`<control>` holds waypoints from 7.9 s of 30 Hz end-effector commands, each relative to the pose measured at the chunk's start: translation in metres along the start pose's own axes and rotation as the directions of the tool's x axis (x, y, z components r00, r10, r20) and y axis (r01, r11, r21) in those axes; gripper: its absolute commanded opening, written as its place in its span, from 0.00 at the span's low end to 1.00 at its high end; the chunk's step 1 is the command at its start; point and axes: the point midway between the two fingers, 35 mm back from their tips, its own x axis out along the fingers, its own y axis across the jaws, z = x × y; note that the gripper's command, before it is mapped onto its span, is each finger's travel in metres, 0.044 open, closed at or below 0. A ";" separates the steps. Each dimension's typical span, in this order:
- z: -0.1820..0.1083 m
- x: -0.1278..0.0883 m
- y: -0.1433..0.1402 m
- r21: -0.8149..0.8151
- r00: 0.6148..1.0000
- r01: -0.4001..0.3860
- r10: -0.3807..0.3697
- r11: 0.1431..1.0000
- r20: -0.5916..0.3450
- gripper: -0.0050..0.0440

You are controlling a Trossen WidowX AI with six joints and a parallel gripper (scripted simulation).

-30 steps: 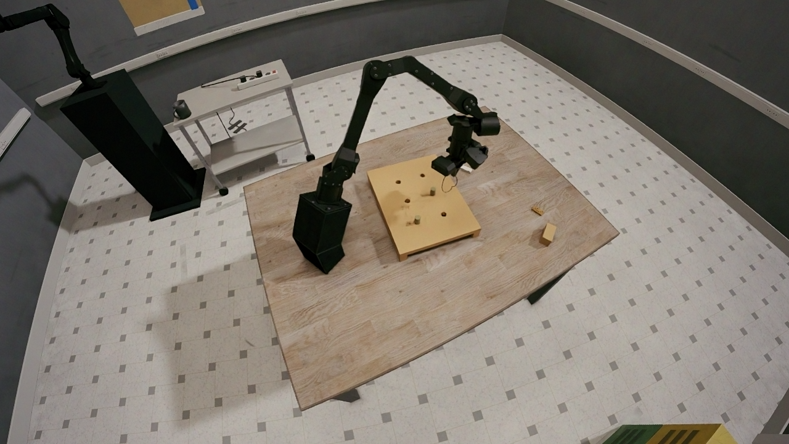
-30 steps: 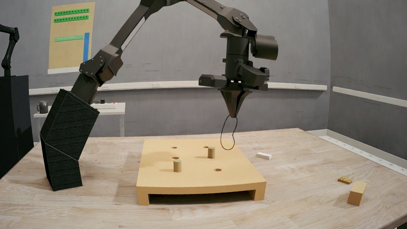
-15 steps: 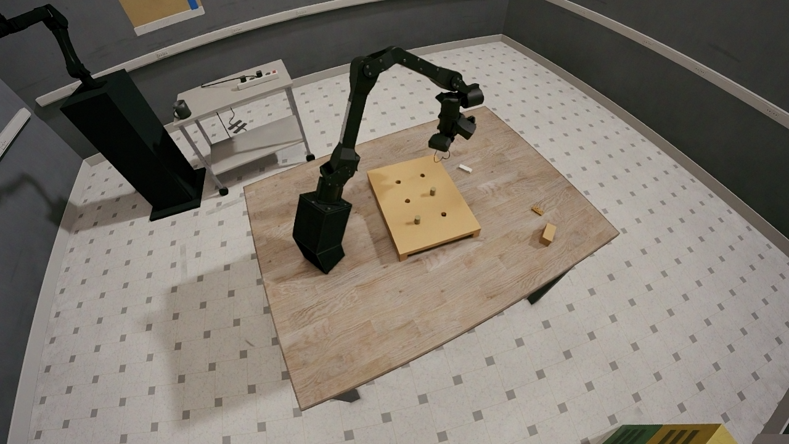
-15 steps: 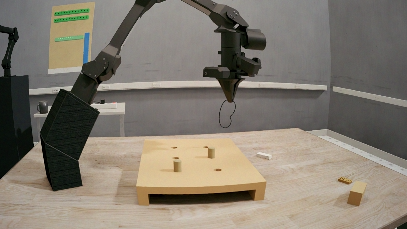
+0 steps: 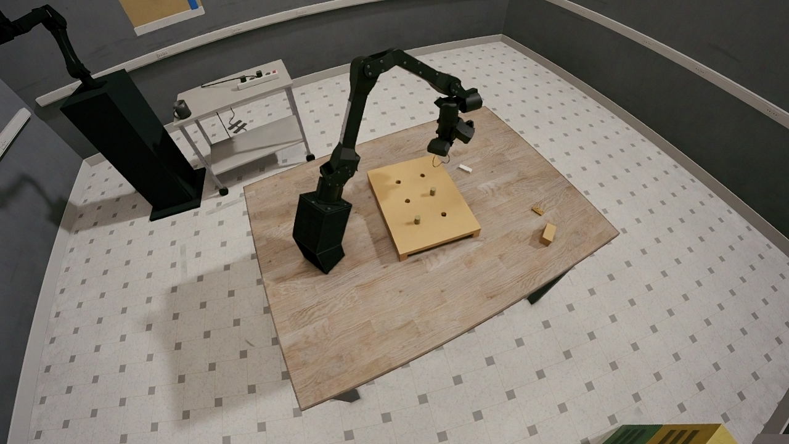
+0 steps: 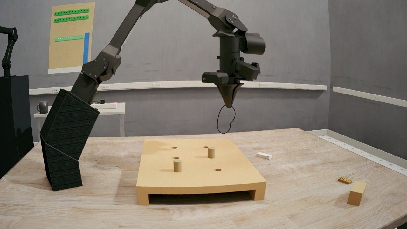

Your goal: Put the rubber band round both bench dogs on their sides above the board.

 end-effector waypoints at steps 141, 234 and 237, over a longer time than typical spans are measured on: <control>0.000 0.106 -0.109 -0.006 1.000 -0.013 0.013 1.000 0.012 0.00; 0.002 0.086 -0.170 0.002 0.947 0.320 -0.320 0.948 0.014 0.00; 0.002 0.083 -0.169 0.000 0.943 0.332 -0.332 0.943 0.017 0.00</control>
